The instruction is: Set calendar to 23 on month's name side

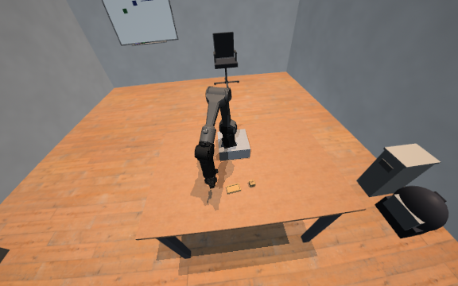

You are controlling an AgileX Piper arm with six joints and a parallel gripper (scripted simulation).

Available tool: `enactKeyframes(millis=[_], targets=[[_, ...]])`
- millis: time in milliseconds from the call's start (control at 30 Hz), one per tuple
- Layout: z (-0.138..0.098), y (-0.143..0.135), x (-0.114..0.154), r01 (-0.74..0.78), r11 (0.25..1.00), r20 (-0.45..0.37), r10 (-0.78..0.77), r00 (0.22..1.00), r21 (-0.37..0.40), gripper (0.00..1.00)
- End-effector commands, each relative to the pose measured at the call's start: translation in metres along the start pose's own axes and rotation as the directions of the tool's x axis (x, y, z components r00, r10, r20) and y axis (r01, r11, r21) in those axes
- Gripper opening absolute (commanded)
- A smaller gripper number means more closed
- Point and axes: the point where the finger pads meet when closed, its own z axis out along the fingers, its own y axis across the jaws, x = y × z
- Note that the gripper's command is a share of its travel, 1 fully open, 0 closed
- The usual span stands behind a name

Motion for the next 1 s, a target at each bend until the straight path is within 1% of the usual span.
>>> enactKeyframes(millis=[0,233,300,633,767,967], targets=[[0.003,0.001,0.000,-0.001,1.000,0.002,0.001,1.000,-0.002,0.35],[0.023,0.001,0.000,0.000,1.000,0.002,0.000,1.000,-0.002,0.35],[0.023,0.001,0.000,0.000,1.000,0.002,0.000,1.000,-0.002,0.35],[0.071,0.001,0.000,0.000,1.000,0.002,0.000,1.000,-0.002,0.35],[0.085,0.001,0.000,0.000,1.000,0.002,0.000,1.000,-0.002,0.35],[0.094,0.001,0.000,0.000,1.000,0.002,0.000,1.000,-0.002,0.35]])
